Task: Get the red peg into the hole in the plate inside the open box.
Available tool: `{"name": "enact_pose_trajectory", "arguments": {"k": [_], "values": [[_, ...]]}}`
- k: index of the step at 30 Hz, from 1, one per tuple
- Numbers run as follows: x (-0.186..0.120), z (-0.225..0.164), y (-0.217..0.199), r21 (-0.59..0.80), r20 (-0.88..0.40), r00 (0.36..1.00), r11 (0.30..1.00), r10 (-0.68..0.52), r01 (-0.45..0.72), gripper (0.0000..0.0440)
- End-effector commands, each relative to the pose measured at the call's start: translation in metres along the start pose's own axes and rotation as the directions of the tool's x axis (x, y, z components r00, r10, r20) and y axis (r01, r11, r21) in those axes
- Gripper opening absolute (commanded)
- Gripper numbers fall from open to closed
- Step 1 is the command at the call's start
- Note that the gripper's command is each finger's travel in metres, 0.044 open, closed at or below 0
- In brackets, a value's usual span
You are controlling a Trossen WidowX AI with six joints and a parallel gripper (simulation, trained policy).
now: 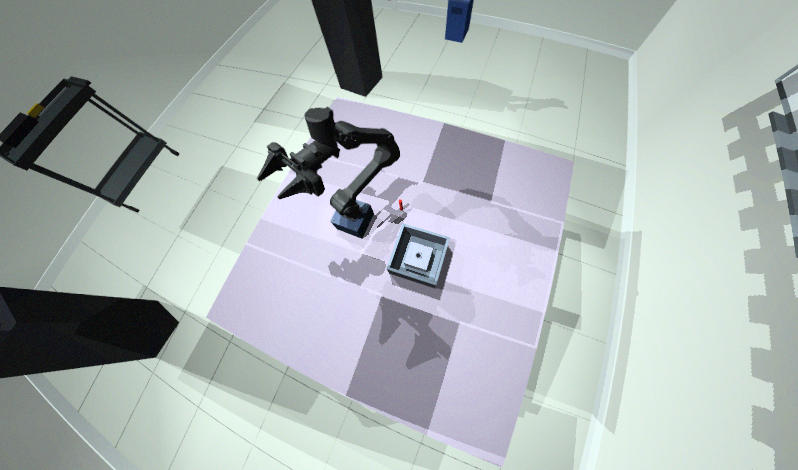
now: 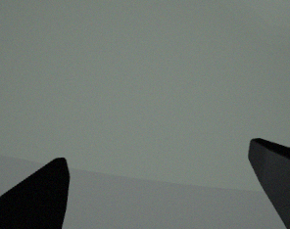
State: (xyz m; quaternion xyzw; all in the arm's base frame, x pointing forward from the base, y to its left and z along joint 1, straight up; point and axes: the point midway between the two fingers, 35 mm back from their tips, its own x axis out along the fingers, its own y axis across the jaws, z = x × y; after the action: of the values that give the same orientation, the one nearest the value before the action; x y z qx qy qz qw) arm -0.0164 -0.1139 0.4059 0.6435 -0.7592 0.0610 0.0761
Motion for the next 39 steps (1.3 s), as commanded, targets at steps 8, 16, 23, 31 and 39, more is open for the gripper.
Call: {"name": "enact_pose_trajectory", "arguments": {"k": [8,16,23,31,39], "values": [[0.009,0.031,-0.006,0.225,0.145,0.988,0.974,-0.058,0.025,0.044],[0.018,0.063,-0.016,0.425,0.293,0.948,0.905,-0.122,-0.015,0.044],[0.02,0.09,-0.024,0.561,0.42,0.893,0.82,-0.163,-0.114,0.044],[0.019,0.117,-0.039,0.673,0.542,0.807,0.696,-0.234,-0.25,0.044],[0.013,0.142,-0.057,0.703,0.659,0.694,0.568,-0.292,-0.429,0.044]]}}
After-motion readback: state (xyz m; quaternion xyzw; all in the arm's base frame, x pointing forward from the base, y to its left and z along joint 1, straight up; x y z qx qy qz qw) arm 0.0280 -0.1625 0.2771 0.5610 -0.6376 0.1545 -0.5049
